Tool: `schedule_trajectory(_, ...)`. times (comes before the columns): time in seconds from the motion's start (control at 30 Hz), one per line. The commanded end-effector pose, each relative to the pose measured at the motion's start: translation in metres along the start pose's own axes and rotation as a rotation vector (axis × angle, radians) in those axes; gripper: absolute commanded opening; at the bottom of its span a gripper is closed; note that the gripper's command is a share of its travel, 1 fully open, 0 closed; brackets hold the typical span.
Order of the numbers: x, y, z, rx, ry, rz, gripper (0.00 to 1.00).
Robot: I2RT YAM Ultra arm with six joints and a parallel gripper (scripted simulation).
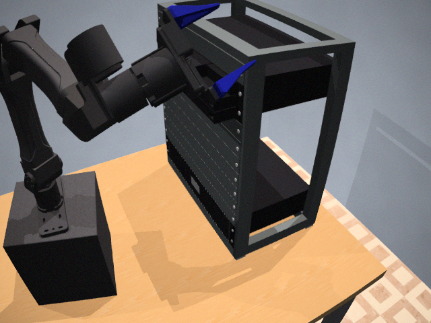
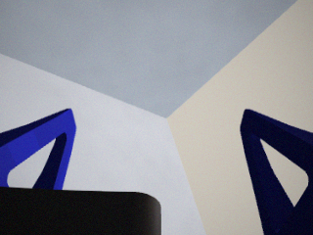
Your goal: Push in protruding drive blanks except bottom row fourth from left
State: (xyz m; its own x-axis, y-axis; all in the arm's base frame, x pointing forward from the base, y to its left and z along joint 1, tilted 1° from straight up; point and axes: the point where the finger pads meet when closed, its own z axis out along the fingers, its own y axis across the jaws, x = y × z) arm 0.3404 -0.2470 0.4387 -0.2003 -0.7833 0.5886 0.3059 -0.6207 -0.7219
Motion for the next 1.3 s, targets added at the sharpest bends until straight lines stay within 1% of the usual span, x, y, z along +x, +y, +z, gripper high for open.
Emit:
schedule_trajectory(0.0, 0.0016, -0.0046, 0.0004, 0.008, 0.002, -0.01, 1.0)
schedule_trajectory(1.13, 0.002, -0.0045, 0.0003, 0.007, 0.006, -0.009, 1.0)
schedule_trajectory(1.27, -0.0058, -0.0052, -0.0023, -0.002, 0.0, 0.012, 1.0)
